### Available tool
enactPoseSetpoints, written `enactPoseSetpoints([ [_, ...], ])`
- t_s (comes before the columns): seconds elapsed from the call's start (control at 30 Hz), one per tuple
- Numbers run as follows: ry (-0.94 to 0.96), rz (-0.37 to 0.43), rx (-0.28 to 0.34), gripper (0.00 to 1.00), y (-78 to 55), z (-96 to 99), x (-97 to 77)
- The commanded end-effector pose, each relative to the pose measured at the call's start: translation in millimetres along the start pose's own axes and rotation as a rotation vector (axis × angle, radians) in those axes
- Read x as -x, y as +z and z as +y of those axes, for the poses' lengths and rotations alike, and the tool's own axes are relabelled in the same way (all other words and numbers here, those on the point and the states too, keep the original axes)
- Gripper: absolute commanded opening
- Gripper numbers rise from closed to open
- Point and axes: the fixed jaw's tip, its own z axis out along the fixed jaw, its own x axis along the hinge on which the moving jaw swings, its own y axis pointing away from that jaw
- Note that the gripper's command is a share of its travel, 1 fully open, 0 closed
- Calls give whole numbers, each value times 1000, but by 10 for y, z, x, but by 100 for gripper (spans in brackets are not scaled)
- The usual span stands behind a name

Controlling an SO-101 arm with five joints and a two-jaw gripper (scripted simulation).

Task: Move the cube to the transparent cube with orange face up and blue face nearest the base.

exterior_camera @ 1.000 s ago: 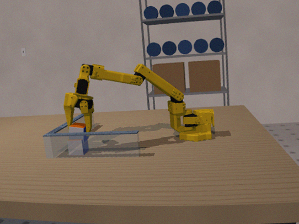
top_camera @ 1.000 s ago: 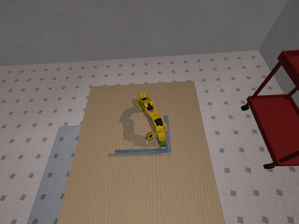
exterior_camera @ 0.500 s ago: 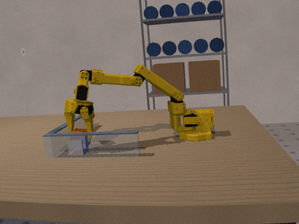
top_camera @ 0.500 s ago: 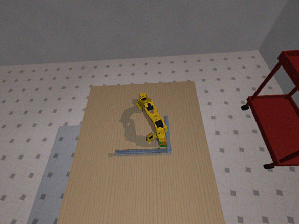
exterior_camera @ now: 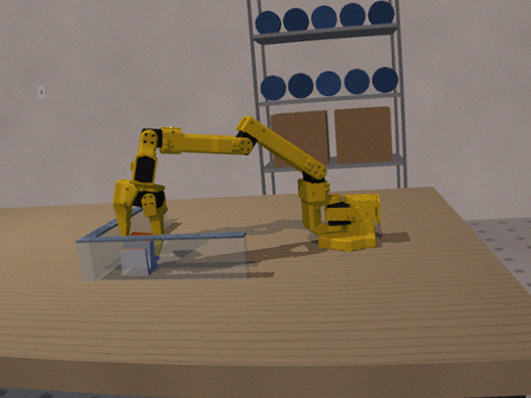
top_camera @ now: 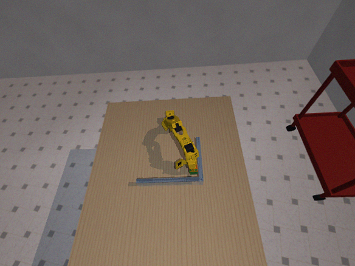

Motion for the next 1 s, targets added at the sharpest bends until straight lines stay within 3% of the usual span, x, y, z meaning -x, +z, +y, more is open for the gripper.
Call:
enactPoseSetpoints([
  [0.0, -3, 32, 78, 22, -168, 101, -45],
  [0.97, -3, 32, 78, 24, -88, 96, -44],
])
